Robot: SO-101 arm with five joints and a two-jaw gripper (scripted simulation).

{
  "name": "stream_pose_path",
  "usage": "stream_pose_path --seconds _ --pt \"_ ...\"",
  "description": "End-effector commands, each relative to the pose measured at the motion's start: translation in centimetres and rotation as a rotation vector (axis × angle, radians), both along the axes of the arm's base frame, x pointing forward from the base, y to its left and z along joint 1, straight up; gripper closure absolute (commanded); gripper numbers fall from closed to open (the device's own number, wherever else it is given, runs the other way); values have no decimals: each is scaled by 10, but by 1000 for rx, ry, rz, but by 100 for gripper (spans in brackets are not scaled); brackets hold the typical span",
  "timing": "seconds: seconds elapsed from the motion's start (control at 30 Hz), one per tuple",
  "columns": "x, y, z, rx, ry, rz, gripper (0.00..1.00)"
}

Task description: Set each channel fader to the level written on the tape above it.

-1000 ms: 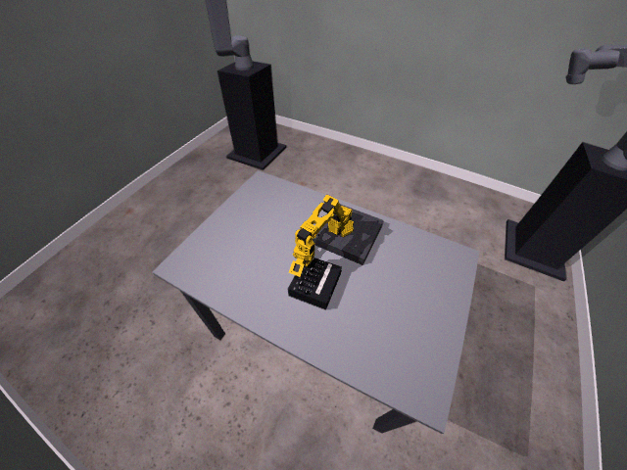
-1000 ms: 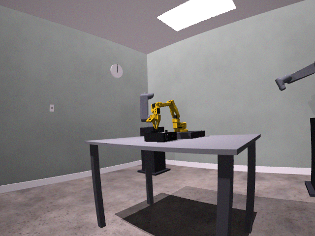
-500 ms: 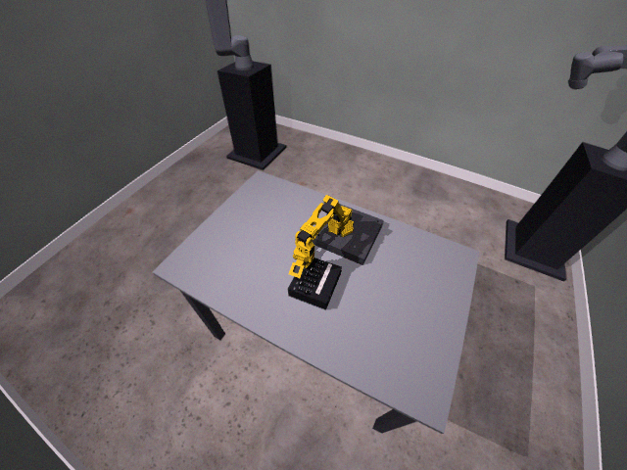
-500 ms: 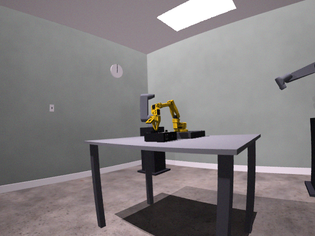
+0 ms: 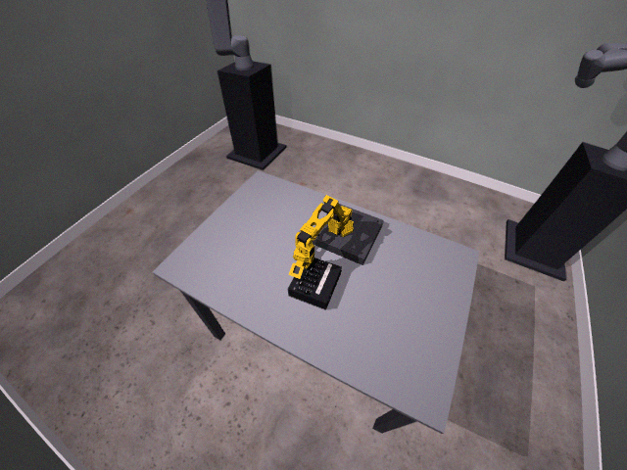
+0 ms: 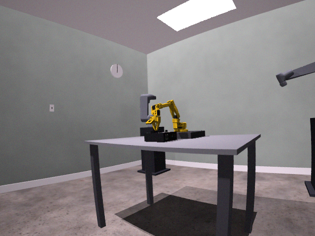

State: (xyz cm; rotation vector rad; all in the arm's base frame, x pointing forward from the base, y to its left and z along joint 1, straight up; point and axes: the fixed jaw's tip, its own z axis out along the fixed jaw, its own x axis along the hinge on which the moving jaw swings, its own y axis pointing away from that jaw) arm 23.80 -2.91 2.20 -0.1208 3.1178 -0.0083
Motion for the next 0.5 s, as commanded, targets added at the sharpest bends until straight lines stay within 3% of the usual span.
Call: stream_pose_path --seconds 0.0,0.47 --pt "-4 -1 -7 4 21 3 100" --pt "-5 0 -11 4 21 3 100"
